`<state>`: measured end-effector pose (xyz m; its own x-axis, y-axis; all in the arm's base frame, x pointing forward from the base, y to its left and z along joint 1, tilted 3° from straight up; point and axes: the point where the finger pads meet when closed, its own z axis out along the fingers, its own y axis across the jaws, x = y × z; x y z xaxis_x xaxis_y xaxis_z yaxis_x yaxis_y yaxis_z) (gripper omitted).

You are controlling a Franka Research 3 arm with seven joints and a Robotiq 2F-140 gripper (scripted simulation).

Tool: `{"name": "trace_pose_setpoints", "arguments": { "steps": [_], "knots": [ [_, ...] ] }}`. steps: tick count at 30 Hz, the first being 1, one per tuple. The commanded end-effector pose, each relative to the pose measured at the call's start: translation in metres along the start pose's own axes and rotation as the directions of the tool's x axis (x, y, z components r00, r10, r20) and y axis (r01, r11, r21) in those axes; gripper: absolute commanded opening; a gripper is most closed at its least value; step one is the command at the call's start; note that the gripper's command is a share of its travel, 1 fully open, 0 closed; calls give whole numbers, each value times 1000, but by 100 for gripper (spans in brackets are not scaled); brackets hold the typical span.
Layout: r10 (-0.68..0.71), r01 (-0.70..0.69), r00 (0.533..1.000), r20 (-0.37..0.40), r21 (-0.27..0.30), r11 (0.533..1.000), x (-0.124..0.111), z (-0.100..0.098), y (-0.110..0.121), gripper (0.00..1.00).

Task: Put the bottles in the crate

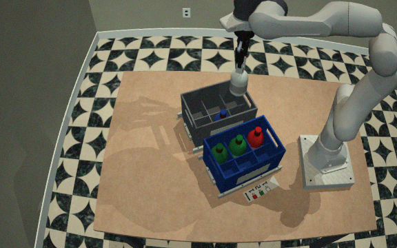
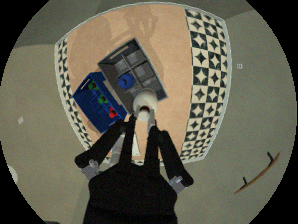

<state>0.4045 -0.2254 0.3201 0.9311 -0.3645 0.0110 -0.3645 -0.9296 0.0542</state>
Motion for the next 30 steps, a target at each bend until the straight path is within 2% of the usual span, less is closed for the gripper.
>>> {"name": "trace_pose_setpoints", "arguments": {
  "steps": [1,30],
  "knots": [
    [12,-12,1000,-12,1,1000,-3,-5,-6,0],
    [12,-12,1000,-12,1,1000,-41,-4,-41,0]
  ]
}}
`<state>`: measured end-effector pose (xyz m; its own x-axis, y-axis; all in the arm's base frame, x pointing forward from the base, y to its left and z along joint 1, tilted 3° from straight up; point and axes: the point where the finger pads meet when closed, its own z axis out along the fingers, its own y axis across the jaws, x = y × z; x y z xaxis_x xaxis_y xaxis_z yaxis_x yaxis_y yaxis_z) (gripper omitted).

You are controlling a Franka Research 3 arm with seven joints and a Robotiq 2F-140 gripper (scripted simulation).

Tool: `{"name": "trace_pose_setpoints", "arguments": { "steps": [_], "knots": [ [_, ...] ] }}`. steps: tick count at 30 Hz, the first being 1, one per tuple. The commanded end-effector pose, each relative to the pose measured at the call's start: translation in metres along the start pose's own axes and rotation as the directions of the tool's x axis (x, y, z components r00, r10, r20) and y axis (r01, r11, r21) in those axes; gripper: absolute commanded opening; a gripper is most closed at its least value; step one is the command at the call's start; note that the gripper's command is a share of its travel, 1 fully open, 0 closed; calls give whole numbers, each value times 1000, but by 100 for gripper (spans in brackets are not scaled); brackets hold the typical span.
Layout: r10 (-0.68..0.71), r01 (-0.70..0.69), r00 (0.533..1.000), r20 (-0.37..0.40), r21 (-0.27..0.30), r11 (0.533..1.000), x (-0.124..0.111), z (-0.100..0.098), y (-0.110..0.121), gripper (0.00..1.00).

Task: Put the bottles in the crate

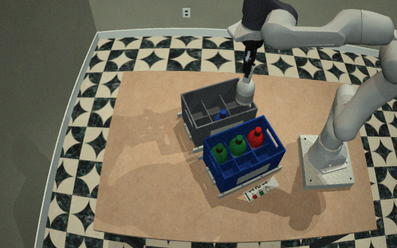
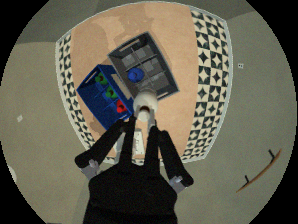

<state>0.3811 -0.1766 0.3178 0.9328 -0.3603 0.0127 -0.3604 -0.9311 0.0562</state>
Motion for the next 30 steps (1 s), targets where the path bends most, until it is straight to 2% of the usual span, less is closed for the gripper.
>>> {"name": "trace_pose_setpoints", "arguments": {
  "steps": [1,30],
  "knots": [
    [16,-16,1000,-10,2,1000,-1,-4,-4,0],
    [16,-16,1000,-10,2,1000,-40,-4,-41,0]
  ]
}}
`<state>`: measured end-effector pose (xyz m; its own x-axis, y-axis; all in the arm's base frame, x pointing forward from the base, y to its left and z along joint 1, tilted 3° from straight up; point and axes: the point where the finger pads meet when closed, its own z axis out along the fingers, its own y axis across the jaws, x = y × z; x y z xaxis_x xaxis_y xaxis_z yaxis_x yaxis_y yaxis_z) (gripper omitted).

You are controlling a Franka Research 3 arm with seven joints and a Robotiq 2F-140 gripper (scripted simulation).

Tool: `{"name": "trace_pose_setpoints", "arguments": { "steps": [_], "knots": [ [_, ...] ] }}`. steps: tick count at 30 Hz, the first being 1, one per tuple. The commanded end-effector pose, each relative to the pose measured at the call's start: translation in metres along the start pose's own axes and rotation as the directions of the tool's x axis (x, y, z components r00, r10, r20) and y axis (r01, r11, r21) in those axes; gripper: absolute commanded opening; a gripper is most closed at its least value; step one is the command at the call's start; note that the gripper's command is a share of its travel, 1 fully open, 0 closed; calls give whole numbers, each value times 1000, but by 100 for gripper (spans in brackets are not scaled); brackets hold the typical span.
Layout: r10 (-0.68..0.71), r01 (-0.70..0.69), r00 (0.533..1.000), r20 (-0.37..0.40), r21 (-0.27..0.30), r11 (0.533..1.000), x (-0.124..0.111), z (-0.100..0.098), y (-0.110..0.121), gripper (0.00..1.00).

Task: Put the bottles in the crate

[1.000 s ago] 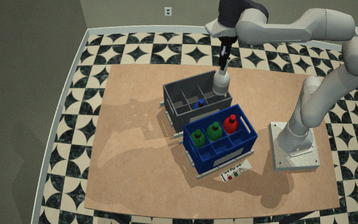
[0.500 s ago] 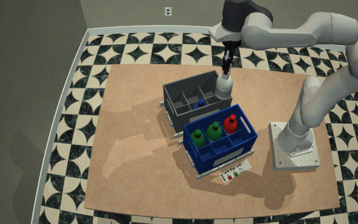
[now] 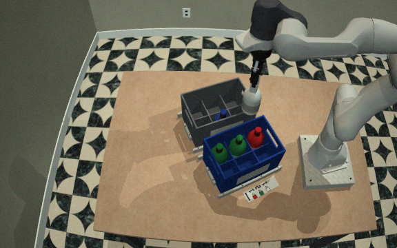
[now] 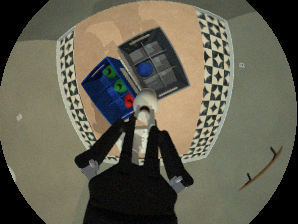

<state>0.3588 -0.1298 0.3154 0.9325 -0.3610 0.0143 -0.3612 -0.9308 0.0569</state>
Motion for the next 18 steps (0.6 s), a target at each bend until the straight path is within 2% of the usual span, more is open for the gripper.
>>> {"name": "trace_pose_setpoints", "arguments": {
  "steps": [1,18],
  "knots": [
    [16,-16,1000,-8,3,1000,-4,-4,-7,0],
    [16,-16,1000,-8,3,1000,-26,-4,-27,0]
  ]
}}
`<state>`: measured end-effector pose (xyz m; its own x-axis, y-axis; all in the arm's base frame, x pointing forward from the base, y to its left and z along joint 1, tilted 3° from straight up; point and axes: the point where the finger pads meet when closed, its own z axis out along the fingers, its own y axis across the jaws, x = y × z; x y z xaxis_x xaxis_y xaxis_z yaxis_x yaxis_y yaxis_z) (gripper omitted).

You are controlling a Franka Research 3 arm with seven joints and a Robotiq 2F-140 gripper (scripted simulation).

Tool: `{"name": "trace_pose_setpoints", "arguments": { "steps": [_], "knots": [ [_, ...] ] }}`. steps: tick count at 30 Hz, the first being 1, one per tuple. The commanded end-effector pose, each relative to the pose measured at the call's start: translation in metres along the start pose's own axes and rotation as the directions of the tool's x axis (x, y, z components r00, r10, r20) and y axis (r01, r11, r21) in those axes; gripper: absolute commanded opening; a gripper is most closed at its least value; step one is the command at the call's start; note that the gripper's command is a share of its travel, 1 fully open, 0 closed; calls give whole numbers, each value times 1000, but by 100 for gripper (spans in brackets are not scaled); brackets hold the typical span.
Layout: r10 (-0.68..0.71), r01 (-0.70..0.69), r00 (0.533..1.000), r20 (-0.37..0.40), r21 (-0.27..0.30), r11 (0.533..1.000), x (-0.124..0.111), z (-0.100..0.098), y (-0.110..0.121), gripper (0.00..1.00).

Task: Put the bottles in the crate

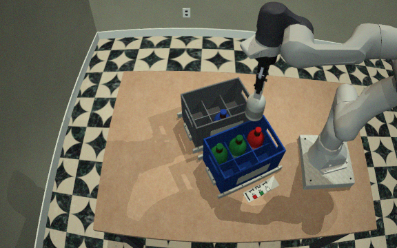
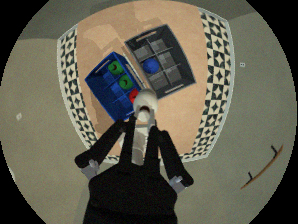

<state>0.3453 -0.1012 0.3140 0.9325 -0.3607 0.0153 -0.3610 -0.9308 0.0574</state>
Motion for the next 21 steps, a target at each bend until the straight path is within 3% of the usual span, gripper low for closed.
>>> {"name": "trace_pose_setpoints", "arguments": {
  "steps": [1,21],
  "knots": [
    [16,-16,1000,-7,4,1000,-5,-4,-7,0],
    [16,-16,1000,-7,4,1000,-28,-3,-29,0]
  ]
}}
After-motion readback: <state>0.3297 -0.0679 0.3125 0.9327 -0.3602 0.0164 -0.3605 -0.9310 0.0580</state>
